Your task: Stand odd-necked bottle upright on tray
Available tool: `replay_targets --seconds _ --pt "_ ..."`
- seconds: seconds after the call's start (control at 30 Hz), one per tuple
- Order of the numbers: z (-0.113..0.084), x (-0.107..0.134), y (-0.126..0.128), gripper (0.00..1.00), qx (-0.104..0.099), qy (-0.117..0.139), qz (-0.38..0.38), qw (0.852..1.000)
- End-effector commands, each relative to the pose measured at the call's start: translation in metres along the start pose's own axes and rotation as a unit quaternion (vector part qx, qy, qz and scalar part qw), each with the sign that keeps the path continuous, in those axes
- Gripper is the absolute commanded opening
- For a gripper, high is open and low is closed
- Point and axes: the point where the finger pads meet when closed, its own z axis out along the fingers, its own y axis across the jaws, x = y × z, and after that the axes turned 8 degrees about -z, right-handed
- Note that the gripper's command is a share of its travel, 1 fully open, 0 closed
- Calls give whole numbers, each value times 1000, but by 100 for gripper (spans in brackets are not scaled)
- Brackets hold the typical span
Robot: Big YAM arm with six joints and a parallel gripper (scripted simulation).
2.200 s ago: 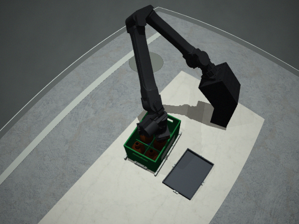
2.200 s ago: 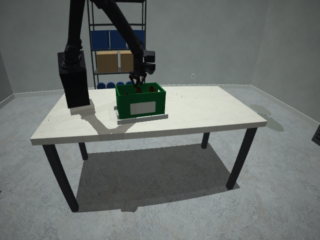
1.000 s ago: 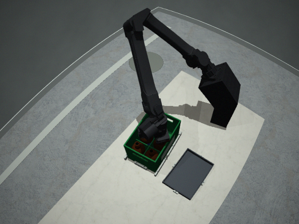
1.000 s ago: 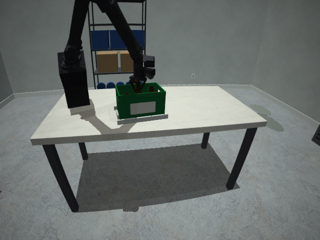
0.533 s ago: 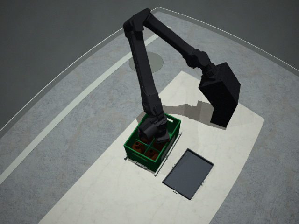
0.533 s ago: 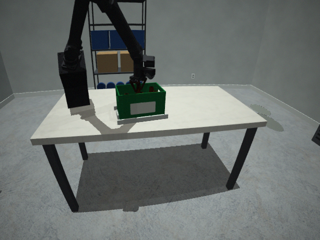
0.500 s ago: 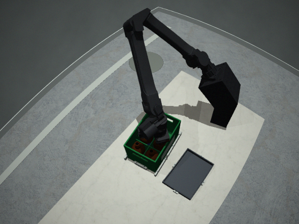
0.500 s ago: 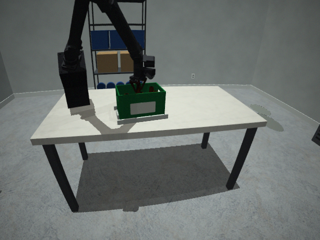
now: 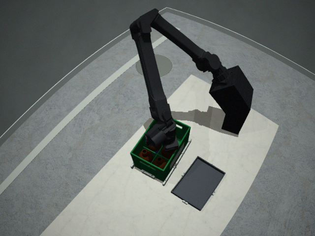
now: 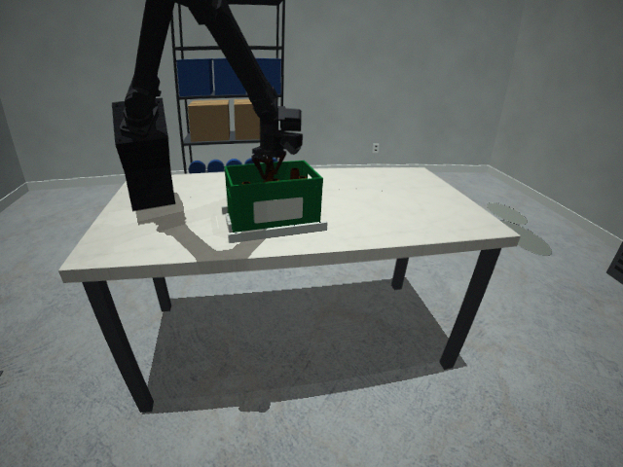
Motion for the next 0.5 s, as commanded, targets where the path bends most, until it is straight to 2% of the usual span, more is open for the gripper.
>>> replay_targets --seconds 0.0,0.33,0.37,0.47 --pt "2 -4 -3 61 -1 -2 1 1000" --pt "2 -4 -3 61 -1 -2 1 1000" --pt "2 -4 -3 0 -1 -2 1 1000" --pt "2 -4 -3 0 -1 -2 1 1000"
